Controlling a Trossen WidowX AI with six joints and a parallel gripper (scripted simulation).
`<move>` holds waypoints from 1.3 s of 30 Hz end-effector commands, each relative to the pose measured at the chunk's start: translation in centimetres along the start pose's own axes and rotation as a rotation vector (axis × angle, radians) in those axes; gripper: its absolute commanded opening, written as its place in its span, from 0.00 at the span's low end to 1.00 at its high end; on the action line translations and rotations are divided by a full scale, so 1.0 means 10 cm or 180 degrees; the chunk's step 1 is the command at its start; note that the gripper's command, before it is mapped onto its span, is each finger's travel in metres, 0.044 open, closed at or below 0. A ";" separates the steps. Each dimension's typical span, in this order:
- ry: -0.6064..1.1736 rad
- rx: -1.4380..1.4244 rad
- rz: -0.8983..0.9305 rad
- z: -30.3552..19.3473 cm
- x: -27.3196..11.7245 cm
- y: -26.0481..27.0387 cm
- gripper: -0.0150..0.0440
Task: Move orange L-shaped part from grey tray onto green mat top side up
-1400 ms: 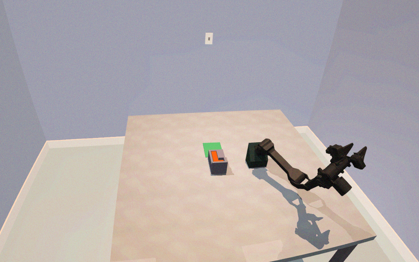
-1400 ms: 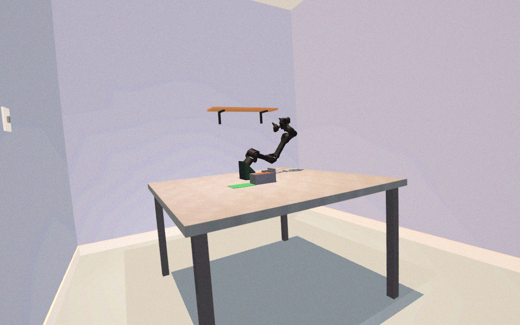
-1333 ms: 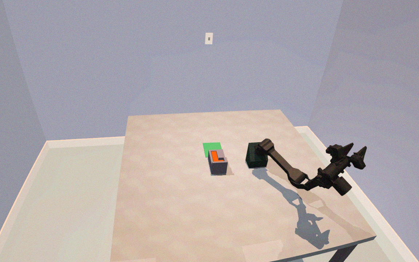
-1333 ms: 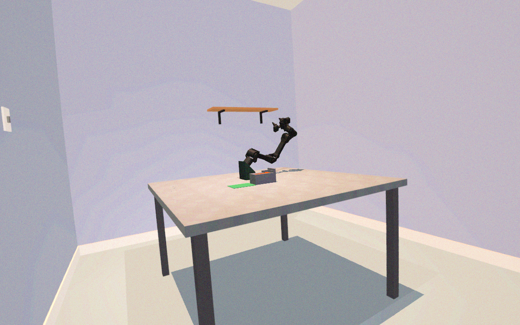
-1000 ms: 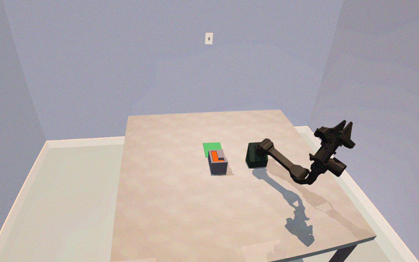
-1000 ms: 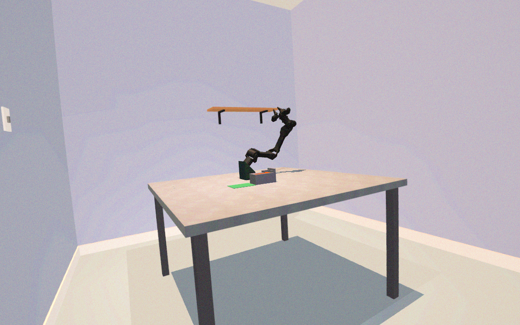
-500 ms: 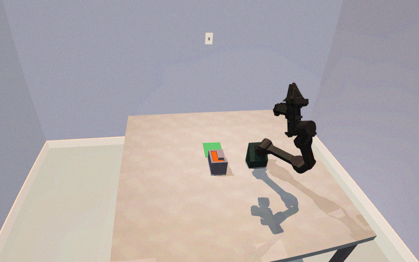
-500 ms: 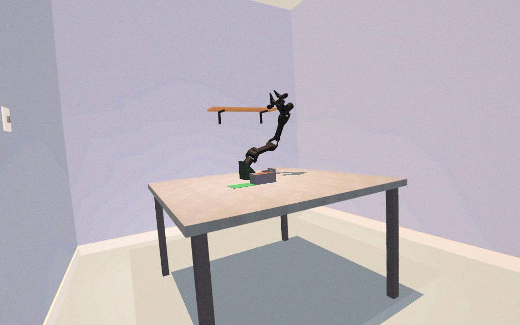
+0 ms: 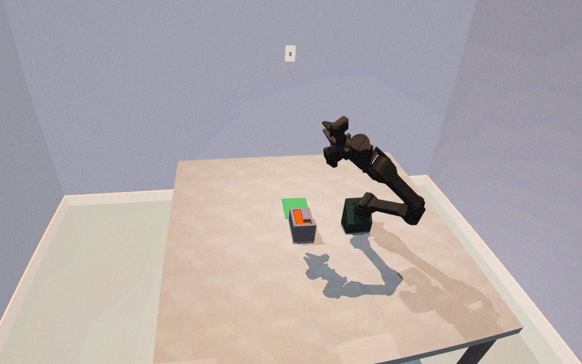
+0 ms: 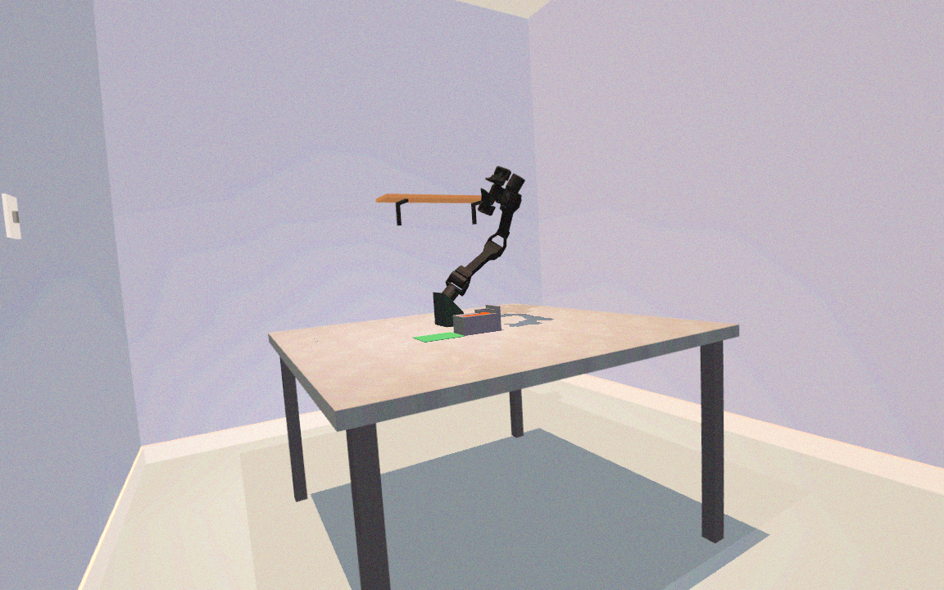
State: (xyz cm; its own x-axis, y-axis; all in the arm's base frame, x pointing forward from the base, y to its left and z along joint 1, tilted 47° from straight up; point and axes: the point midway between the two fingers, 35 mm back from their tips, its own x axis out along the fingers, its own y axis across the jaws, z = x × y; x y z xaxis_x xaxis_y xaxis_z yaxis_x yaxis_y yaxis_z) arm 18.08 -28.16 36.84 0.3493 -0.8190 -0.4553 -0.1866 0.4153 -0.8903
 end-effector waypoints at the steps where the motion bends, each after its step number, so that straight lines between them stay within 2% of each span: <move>1: -0.0453 0.0259 0.0828 0.42 0.32 0.58 0.56; 6: -0.0797 0.0646 0.1970 0.86 0.48 1.33 0.56; 11: -0.0823 0.1177 0.3375 1.25 0.37 2.14 0.56; 14: -0.0568 0.1593 0.4385 1.44 0.15 2.60 0.56; 17: -0.0013 0.2059 0.5431 1.60 -0.14 2.98 0.56; 19: 0.0283 0.2240 0.5812 1.66 -0.26 3.10 0.56; 31: 0.0326 0.2265 0.5859 1.68 -0.28 3.13 0.56; 39: 0.0318 0.2266 0.5866 1.97 -0.43 3.74 0.56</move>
State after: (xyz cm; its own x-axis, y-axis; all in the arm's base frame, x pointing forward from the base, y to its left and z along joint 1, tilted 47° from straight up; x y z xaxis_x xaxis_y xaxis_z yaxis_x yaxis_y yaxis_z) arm 27.60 -3.56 7.18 0.1514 0.7015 -0.6964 0.1446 0.6812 0.7176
